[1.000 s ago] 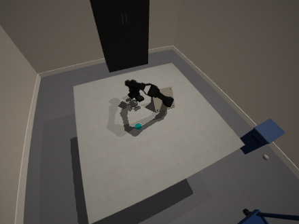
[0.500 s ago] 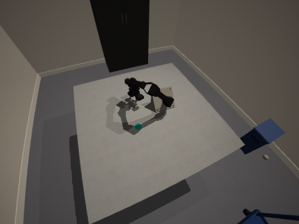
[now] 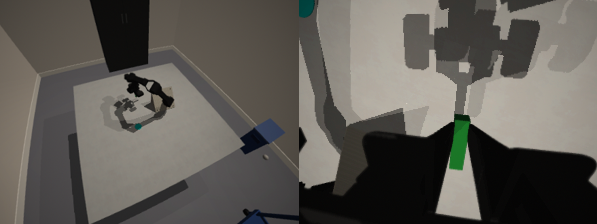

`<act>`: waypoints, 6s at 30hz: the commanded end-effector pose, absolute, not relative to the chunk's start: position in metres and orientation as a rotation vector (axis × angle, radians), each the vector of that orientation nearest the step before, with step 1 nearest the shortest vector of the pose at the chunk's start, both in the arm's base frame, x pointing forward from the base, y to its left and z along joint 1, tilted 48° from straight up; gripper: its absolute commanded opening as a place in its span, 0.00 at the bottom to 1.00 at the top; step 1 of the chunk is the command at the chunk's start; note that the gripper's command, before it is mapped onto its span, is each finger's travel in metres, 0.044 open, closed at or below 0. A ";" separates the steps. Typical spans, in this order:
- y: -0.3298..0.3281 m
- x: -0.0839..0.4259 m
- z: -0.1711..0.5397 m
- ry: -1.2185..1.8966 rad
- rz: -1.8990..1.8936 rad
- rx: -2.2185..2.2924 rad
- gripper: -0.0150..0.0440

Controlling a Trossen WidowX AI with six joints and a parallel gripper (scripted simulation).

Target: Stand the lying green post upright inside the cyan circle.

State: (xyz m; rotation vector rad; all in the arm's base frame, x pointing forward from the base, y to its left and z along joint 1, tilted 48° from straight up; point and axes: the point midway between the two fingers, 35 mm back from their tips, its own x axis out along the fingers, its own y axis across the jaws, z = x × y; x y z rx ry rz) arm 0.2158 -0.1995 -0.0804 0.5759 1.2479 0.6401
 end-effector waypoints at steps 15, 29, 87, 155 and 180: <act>-0.235 0.203 -0.042 1.244 0.633 0.556 0.29; -0.229 0.221 -0.021 1.262 0.590 0.586 0.29; -0.153 0.301 0.104 1.307 0.396 0.785 0.29; -0.065 0.313 0.177 1.351 0.237 0.867 0.29; -0.060 0.311 0.165 1.336 0.124 0.769 0.29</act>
